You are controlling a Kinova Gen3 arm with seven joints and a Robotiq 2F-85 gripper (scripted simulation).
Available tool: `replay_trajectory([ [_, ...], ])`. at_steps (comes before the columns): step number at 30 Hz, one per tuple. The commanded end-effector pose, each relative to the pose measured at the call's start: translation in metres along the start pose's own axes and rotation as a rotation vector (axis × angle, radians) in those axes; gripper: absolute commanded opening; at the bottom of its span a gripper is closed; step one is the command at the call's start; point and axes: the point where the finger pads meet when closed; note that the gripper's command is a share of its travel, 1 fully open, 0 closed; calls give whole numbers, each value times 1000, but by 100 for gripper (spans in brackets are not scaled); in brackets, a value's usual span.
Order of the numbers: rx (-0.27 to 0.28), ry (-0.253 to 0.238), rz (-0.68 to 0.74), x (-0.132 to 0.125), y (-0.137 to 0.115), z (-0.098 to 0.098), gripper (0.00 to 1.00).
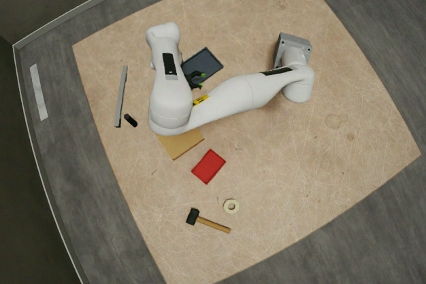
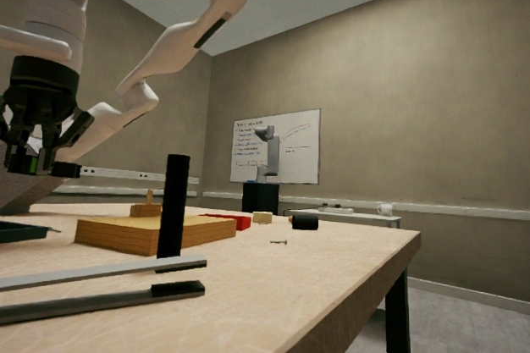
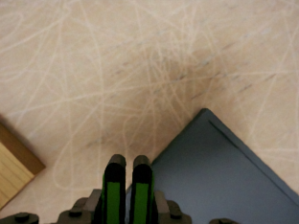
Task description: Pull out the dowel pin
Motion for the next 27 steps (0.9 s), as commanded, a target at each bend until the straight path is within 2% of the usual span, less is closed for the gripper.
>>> replay_trajectory([
  [1, 1, 1, 27, -2, -1, -1, 32],
  [27, 1, -3, 355, -34, 0, -1, 32],
])
Point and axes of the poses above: the point where the finger pads meet when closed, its own z axis out along the fingers, its own x axis across the jaws, y = z × x, and after that the axes turned 13 degrees about z, right-handed
